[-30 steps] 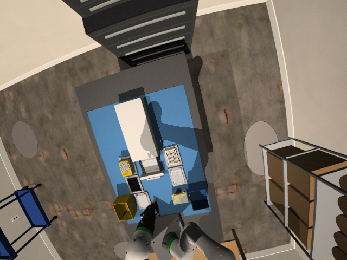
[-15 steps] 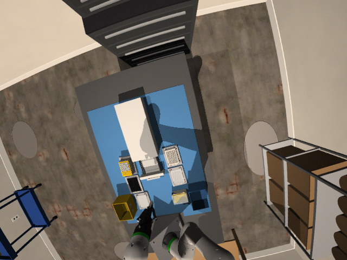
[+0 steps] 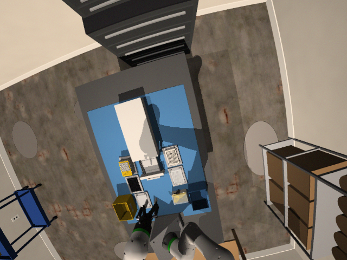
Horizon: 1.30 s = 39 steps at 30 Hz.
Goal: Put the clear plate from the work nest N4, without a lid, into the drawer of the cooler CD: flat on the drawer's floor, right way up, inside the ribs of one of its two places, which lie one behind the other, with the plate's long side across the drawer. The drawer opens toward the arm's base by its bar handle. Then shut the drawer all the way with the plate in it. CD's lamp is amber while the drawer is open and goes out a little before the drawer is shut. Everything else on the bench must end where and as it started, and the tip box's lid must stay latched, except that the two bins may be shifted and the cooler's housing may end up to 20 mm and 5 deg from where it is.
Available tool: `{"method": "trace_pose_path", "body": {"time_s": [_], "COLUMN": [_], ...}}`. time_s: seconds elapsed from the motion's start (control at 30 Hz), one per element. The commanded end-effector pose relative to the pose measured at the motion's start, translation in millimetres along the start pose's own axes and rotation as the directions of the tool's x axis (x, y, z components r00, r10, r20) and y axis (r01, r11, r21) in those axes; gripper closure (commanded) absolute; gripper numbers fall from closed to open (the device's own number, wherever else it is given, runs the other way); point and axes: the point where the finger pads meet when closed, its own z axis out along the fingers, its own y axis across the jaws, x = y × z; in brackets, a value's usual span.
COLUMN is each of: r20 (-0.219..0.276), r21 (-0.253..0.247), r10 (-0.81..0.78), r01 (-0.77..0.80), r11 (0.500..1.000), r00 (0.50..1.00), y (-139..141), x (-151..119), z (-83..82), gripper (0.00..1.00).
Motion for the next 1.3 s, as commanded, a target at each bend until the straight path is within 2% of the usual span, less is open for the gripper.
{"method": "trace_pose_path", "body": {"time_s": [0.0,1.03,1.27], "r20": [0.0,0.0,0.0], "r21": [0.0,0.0,0.0], "r10": [-0.001,-0.001,-0.001], "r01": [0.001,0.001,0.001], "r11": [1.0,1.0,1.0], "r00": [1.0,1.0,1.0], "y": [0,2,2], "x": [6,75,77], "z": [7.7,101.4,104.6], "gripper": [0.13,0.13,0.13]}}
